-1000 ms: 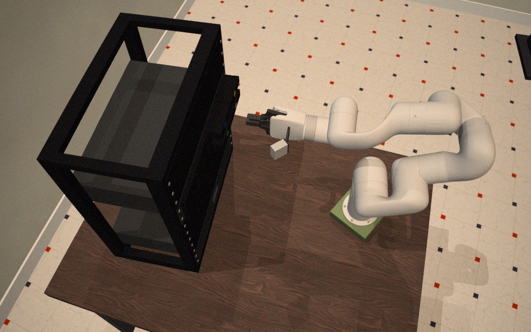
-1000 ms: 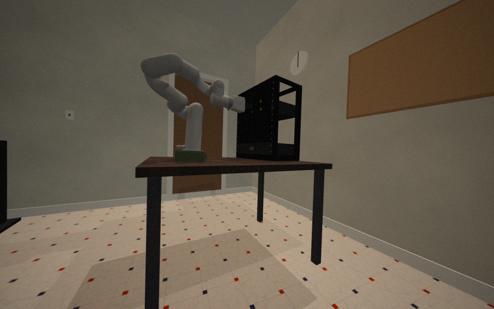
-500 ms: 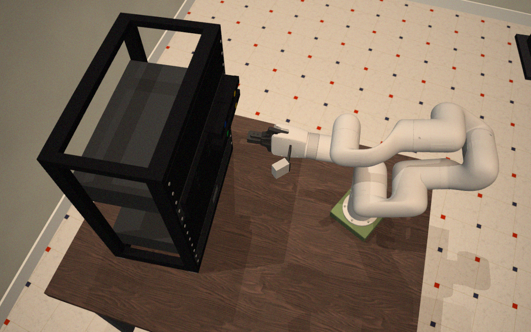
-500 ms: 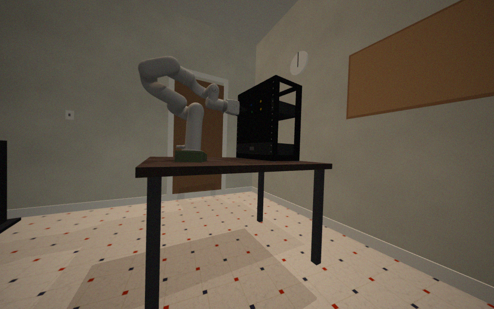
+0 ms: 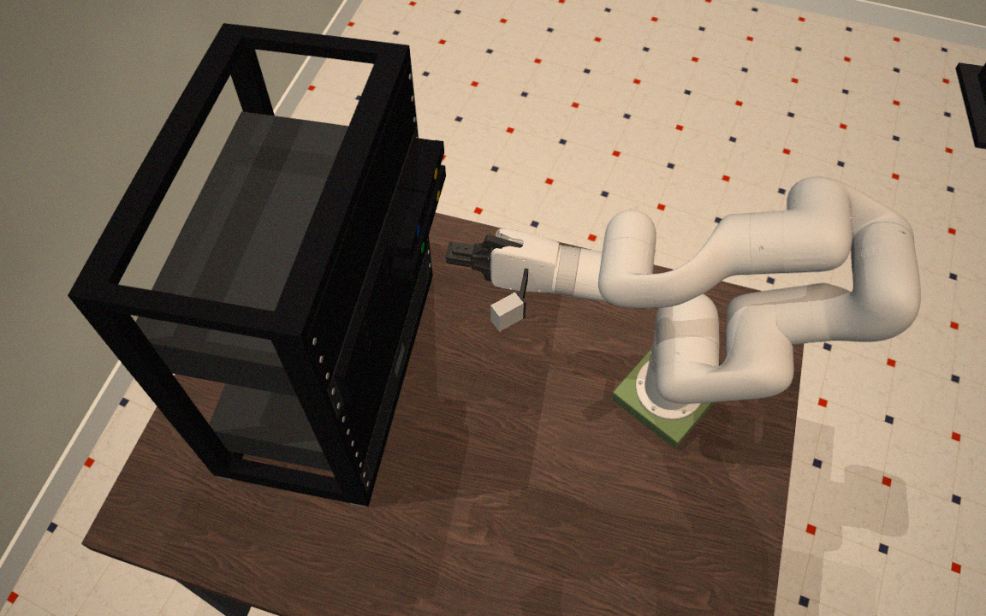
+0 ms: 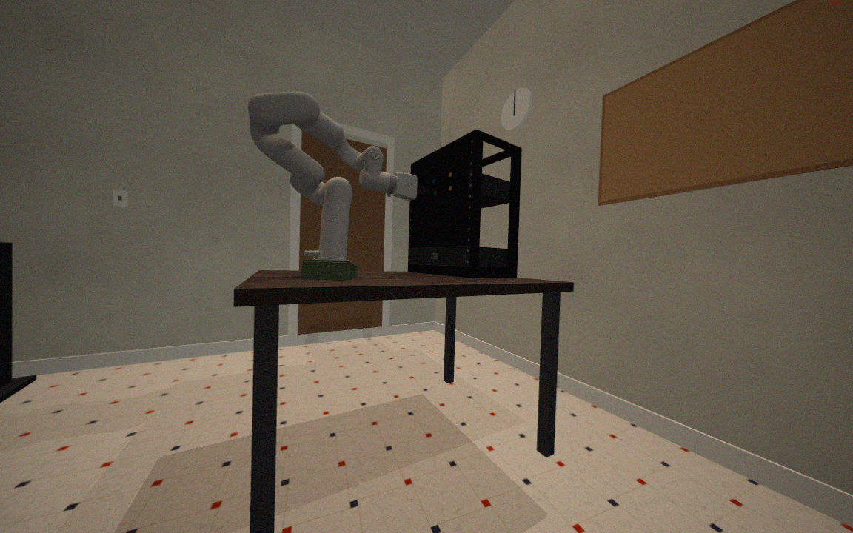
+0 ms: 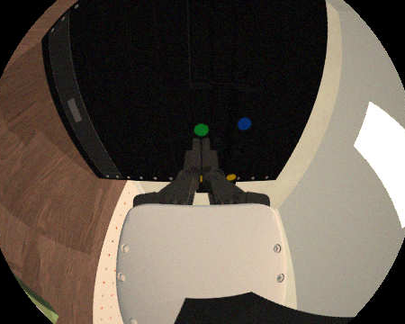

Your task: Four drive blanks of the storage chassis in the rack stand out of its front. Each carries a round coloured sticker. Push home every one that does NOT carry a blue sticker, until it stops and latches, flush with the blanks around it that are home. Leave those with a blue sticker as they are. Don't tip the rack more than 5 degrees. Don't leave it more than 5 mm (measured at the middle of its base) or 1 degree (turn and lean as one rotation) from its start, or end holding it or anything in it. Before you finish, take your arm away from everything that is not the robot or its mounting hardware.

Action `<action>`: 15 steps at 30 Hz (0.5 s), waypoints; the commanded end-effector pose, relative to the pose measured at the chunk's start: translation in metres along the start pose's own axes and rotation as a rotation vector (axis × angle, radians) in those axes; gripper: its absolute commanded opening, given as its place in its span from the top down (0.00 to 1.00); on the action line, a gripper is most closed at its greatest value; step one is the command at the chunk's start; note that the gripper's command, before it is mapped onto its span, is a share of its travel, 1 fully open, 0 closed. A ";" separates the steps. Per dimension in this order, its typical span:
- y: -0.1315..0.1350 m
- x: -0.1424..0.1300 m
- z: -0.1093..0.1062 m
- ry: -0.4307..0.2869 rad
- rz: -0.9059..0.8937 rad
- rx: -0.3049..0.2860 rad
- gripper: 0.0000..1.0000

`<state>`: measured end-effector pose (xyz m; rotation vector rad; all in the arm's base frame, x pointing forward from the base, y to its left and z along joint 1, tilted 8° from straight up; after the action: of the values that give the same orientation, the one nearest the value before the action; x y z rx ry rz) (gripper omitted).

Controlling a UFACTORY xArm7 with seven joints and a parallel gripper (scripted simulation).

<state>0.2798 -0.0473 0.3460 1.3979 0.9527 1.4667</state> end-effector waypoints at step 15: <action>0.001 0.000 0.033 0.001 0.000 -0.003 1.00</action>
<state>0.3126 -0.0487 0.3485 1.3985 0.9526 1.4667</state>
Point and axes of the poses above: the point where the finger pads meet when closed, its own z axis out along the fingers, its own y axis across the jaws, x = y × z, the point moved 8 cm from there along -z, back along the fingers, and after that the axes turned 12 degrees about z, right-handed, at the moved point
